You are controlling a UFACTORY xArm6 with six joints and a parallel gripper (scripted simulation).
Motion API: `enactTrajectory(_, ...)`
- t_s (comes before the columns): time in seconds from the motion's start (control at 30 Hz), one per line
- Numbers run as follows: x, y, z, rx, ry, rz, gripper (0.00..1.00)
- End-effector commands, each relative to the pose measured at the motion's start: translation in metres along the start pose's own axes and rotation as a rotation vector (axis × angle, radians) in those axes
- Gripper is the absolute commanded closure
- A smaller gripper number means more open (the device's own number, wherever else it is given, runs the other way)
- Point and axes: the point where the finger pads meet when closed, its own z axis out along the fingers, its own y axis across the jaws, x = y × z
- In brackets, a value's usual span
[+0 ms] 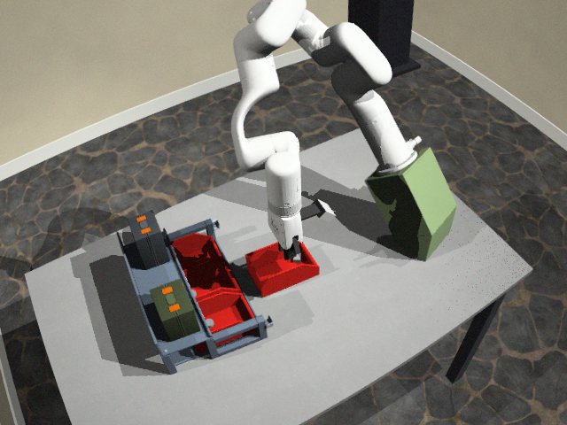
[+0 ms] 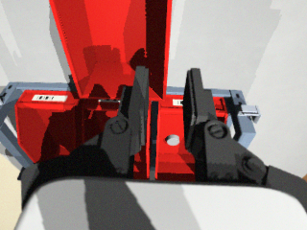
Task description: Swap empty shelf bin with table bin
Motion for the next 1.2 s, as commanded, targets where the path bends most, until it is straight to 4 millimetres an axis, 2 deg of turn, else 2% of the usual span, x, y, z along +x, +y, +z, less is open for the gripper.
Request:
enactTrajectory(0.0,-0.001,0.0,-0.002,-0.002,-0.003,0.001,0.74)
enactTrajectory(0.17,-0.001,0.0,-0.002,-0.002,-0.003,0.001,0.74)
enactTrajectory(0.2,-0.001,0.0,-0.002,-0.002,-0.003,0.001,1.0)
enactTrajectory(0.97,-0.002,0.0,-0.002,-0.002,-0.002,0.01,1.0)
enactTrajectory(1.07,-0.013,-0.008,0.0,-0.006,0.001,0.114,1.0)
enactTrajectory(1.17,-0.038,-0.03,0.004,-0.011,0.006,0.338,1.0)
